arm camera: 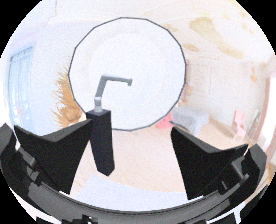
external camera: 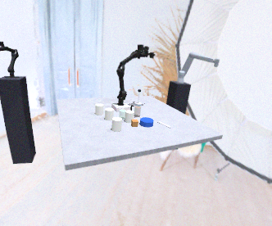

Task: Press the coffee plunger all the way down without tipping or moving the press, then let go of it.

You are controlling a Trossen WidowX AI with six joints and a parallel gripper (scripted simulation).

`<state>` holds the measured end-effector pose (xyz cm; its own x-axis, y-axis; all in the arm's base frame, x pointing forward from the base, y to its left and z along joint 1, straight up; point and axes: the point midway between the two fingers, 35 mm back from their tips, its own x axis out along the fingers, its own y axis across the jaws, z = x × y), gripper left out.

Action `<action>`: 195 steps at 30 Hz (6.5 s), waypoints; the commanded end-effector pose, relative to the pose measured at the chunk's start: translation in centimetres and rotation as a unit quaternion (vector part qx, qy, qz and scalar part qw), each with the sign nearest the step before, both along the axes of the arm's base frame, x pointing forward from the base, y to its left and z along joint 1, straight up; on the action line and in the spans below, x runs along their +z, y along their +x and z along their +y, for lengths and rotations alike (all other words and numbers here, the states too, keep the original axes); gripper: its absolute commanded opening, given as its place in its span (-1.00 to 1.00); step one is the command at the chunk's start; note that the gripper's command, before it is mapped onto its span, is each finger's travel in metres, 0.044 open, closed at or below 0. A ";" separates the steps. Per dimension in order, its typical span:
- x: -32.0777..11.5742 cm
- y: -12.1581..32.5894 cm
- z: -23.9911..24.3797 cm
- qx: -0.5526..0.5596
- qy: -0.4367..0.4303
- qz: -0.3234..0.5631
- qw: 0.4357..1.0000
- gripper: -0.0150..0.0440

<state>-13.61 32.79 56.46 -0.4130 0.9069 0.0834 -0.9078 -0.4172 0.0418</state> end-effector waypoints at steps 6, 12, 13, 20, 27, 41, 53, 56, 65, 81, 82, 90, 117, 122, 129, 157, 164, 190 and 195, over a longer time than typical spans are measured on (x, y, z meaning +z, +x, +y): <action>-1.8 4.8 0.6 -0.069 -0.024 -0.010 0.997 1.00; -5.6 14.5 -0.5 -0.212 -0.077 -0.018 0.974 1.00; -6.3 16.0 -1.0 -0.236 -0.086 -0.018 0.968 1.00; -11.6 25.4 -6.7 -0.399 -0.155 -0.008 0.904 1.00; -17.4 31.3 -14.7 -0.545 -0.220 0.025 0.808 1.00; -25.9 33.7 -23.8 -0.675 -0.279 0.084 0.678 1.00; -30.0 34.3 -23.6 -0.676 -0.279 0.084 0.677 1.00; -30.2 34.7 -23.4 -0.676 -0.279 0.084 0.677 1.00; -30.8 35.8 -22.9 -0.676 -0.278 0.084 0.677 1.00; -31.7 37.2 -22.3 -0.676 -0.277 0.083 0.677 0.73; -31.7 37.2 -22.3 -0.676 -0.277 0.083 0.677 0.64; -31.7 37.2 -22.3 -0.676 -0.277 0.083 0.677 0.00; -34.2 37.6 -22.1 -0.676 -0.277 0.083 0.677 -0.07; -35.0 37.7 -22.1 -0.677 -0.277 0.083 0.677 -0.07; -36.1 37.8 -22.0 -0.677 -0.277 0.083 0.677 -0.07; -40.6 38.4 -21.7 -0.677 -0.277 0.083 0.677 -0.07; -41.5 38.8 -21.5 -0.677 -0.277 0.083 0.677 -0.07; -41.2 40.0 -20.9 -0.677 -0.276 0.083 0.677 -0.07; -41.1 40.1 -20.8 -0.677 -0.276 0.083 0.677 -0.07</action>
<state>26.45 11.94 15.77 0.8085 0.3616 -0.4642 -0.4089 0.9126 -0.0012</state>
